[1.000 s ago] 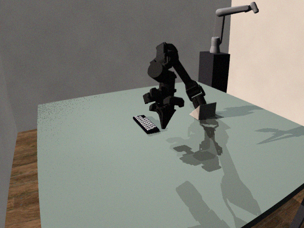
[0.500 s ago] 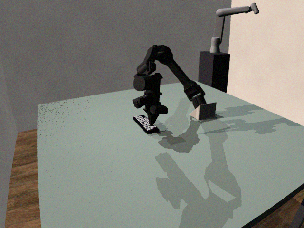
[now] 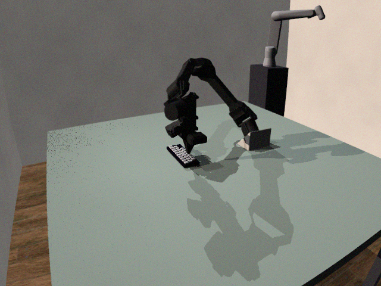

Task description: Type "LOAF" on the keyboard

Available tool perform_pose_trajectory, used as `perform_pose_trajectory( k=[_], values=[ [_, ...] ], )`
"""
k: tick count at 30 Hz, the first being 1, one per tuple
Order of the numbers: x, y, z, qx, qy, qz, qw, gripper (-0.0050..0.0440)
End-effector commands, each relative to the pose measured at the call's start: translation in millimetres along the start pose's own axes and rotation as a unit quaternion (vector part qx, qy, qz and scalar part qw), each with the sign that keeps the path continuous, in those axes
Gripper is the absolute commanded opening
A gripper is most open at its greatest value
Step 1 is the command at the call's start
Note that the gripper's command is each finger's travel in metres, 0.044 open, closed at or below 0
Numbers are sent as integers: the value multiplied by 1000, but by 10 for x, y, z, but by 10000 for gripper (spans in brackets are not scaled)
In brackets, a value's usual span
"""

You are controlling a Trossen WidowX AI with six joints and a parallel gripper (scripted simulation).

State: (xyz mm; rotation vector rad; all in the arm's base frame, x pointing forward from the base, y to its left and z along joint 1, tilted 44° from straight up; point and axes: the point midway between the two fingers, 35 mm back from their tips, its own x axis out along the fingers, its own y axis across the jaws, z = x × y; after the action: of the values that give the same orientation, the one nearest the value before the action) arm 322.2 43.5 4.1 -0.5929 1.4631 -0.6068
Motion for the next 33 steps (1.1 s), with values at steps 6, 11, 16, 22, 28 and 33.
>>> perform_pose_trajectory(
  k=[6, 11, 16, 22, 28, 33],
  values=[
    [-2, -54, -7, -2, 0, -3, 1000, 0],
    [-6, -522, 1, -2, 0, -2, 1000, 0],
    [-5, -635, -7, -2, 0, -3, 1000, 0],
    [-5, -635, -7, -2, 0, -3, 1000, 0],
    [-8, -935, 9, -2, 0, -2, 1000, 0],
    [-8, -1239, -4, -2, 0, -3, 1000, 0]
  ],
)
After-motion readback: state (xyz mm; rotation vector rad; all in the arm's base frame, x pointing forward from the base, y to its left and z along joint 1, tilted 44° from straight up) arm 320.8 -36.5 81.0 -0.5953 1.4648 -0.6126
